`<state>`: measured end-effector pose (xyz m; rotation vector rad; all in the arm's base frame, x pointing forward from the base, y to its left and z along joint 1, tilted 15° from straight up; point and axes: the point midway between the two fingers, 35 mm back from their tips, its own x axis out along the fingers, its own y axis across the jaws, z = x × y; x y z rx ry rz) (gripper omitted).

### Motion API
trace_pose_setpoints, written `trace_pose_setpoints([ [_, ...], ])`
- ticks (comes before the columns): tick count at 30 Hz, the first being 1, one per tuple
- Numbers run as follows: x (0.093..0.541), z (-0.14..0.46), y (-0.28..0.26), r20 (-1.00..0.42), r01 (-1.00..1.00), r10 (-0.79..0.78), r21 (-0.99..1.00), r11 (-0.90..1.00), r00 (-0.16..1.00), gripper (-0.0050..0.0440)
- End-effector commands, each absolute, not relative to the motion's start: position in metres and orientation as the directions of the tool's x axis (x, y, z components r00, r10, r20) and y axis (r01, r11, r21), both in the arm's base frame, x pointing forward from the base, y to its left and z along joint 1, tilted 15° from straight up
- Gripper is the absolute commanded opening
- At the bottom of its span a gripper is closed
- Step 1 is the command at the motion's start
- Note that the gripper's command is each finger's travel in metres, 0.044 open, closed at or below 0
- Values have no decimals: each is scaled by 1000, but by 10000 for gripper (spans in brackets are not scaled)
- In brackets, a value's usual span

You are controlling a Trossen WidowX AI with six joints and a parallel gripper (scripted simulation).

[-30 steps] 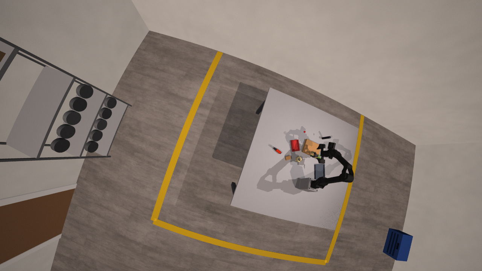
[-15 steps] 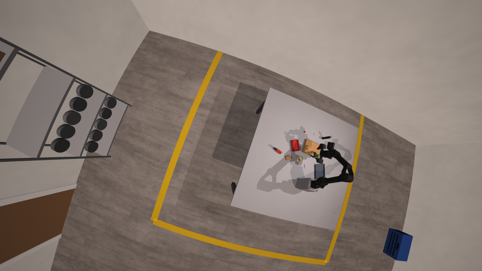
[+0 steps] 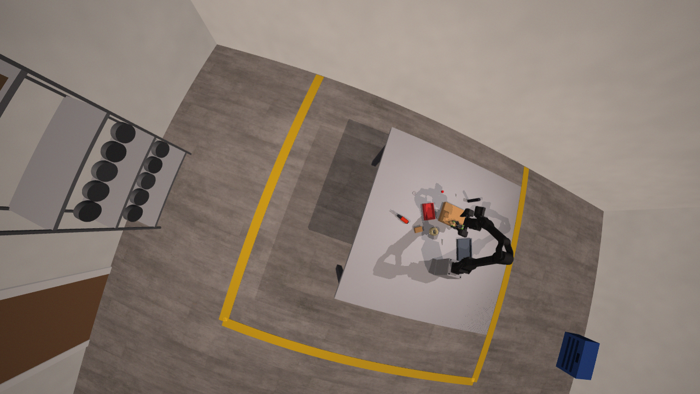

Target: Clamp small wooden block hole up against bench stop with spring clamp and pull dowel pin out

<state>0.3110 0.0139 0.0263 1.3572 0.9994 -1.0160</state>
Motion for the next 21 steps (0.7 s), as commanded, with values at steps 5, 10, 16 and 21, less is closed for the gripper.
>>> trace_pose_setpoints([
  [5,313,12,14,-966,966,6,258,-33,259,440],
  [10,315,4,14,-966,966,6,258,-33,259,440],
  [16,317,-3,14,-966,966,6,258,-33,259,440],
  [21,319,-10,14,-966,966,6,258,-33,259,440],
])
